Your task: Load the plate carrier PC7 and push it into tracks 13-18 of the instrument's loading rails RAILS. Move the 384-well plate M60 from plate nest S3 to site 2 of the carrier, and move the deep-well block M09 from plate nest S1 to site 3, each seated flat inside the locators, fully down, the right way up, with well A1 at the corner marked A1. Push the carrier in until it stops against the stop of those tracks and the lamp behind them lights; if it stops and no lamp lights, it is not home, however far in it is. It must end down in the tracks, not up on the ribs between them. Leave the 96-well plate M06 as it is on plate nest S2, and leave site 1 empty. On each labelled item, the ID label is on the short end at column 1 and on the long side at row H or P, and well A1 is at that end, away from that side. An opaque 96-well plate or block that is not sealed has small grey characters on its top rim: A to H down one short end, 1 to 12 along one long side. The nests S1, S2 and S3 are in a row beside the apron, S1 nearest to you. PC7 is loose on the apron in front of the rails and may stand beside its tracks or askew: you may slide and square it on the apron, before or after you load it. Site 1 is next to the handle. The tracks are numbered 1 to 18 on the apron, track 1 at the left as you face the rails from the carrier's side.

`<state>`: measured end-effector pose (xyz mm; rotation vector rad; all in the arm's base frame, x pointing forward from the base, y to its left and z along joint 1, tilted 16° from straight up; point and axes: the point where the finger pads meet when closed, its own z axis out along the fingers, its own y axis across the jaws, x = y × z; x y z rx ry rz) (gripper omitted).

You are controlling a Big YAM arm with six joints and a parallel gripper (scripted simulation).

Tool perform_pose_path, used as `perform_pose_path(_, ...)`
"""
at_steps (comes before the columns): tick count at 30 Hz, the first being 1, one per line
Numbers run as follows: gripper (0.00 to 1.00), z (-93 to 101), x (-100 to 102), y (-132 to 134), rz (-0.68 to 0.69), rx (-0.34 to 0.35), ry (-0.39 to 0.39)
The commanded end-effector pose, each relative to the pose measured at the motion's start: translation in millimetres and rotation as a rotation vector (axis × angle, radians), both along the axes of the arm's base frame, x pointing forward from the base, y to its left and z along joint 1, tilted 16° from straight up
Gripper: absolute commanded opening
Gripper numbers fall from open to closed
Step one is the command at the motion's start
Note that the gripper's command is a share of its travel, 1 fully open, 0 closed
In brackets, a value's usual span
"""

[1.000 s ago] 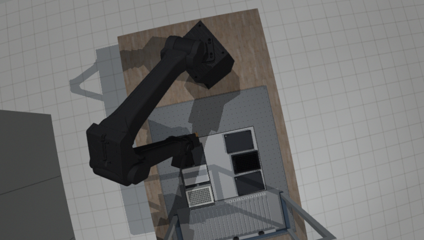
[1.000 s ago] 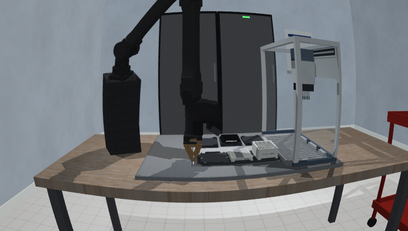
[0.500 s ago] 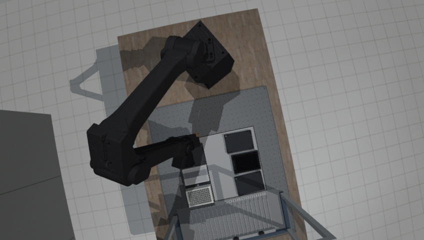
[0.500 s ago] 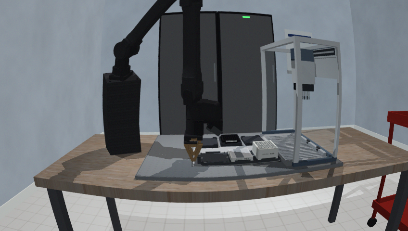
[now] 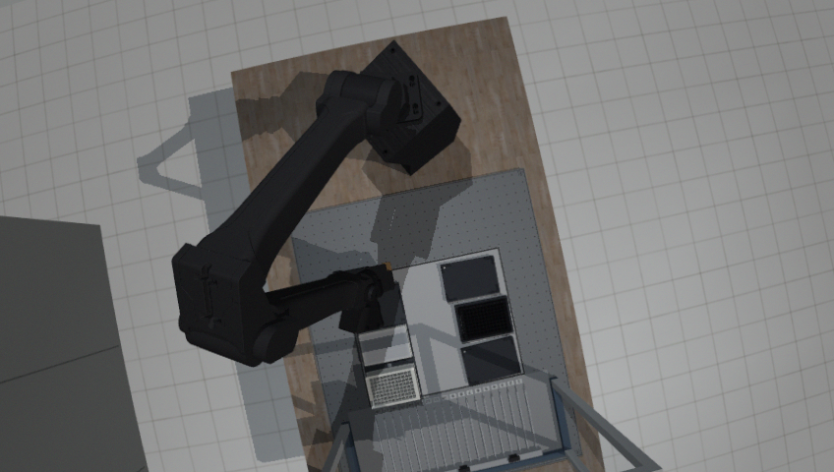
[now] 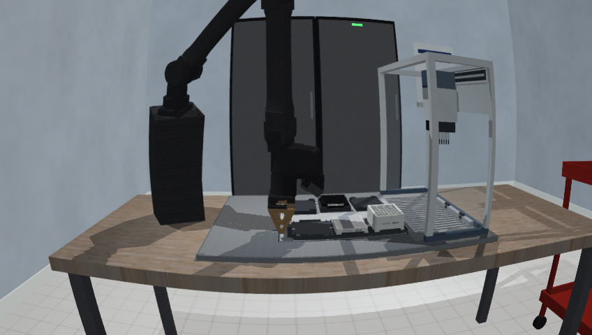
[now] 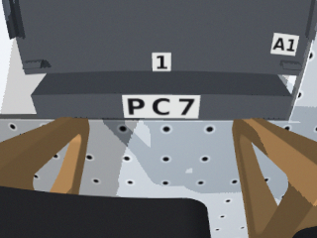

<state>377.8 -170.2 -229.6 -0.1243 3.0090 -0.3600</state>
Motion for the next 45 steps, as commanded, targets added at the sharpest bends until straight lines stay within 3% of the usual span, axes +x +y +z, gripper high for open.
perform_pose_path(1, 0.8, 12.9, 36, 3, 0.019, -0.013, -0.066)
perform_pose_path(45, 0.8, 8.8, 47, 6, 0.023, -0.01, -0.052)
